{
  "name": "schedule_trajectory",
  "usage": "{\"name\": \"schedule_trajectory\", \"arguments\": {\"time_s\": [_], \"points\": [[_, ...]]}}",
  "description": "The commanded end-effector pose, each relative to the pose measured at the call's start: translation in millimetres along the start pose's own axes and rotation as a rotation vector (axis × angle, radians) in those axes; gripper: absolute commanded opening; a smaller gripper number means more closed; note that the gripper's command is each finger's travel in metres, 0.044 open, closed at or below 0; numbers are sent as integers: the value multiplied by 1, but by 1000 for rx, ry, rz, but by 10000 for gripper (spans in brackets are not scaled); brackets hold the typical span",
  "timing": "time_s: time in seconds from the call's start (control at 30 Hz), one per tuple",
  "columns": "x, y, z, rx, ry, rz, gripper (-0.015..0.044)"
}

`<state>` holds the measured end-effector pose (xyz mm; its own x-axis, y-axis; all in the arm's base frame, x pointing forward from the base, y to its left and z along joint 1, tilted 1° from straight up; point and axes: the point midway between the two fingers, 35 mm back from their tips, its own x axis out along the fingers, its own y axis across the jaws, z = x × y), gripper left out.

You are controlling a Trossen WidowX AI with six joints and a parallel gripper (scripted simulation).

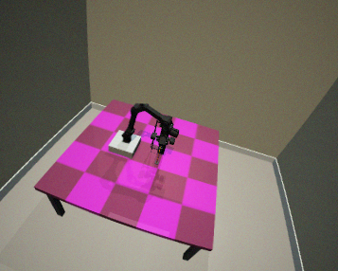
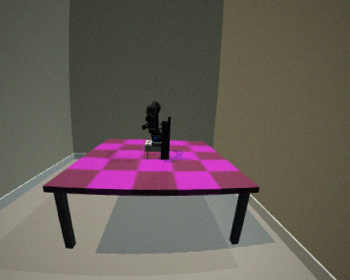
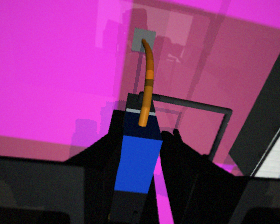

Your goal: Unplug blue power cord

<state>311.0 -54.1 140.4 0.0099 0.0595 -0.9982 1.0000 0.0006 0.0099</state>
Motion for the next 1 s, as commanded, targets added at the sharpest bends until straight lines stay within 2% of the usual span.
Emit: {"name": "schedule_trajectory", "arguments": {"time_s": [0.0, 0.1, 0.3, 0.97], "points": [[-6, -4, 41, 59, -84, 5, 0], [-6, -5, 46, 60, -84, 5, 0], [-4, -6, 35, 52, -79, -4, 158], [-13, -6, 34, 61, -82, 5, 160]]}}
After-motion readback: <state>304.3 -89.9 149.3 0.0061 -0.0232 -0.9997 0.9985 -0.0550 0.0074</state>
